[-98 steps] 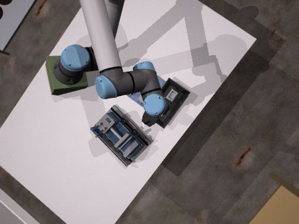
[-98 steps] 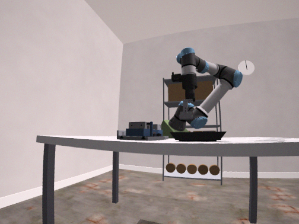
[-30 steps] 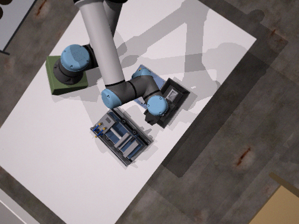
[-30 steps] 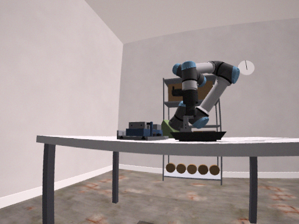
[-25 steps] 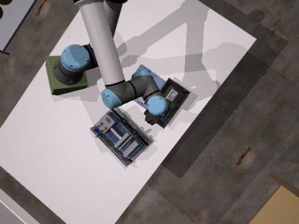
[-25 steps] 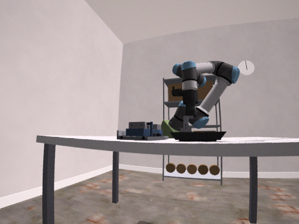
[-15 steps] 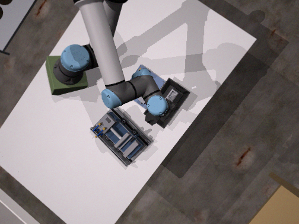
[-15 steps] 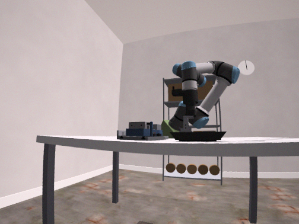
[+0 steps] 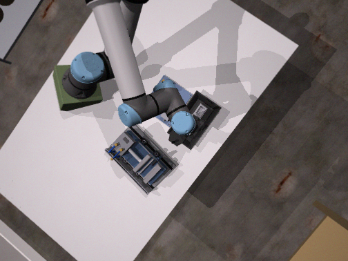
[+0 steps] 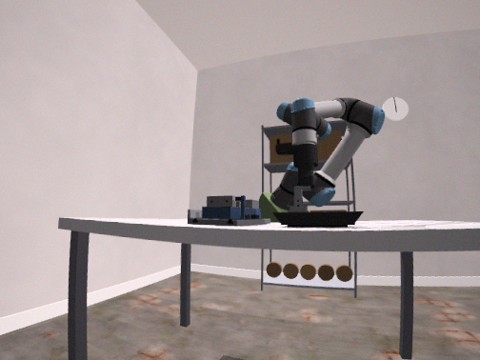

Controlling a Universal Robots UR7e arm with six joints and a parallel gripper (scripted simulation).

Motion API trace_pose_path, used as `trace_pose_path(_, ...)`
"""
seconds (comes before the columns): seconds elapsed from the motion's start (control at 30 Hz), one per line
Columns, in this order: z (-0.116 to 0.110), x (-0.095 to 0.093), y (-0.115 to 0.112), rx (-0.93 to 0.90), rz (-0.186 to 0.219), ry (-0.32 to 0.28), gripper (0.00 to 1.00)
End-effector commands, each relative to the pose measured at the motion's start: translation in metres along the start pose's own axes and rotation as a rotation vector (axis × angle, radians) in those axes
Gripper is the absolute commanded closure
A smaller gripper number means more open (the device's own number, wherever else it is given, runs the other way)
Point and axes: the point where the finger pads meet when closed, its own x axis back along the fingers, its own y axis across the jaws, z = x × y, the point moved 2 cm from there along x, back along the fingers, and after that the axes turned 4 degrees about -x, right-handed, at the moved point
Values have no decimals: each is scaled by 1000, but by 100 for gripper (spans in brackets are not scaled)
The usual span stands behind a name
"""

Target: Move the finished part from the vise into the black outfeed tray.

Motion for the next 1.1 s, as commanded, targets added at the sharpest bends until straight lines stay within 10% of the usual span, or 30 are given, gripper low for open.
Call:
trace_pose_path(0.0,0,0,0,1,1,0,100)
trace_pose_path(1.07,0,-10,0,1,1,0,100)
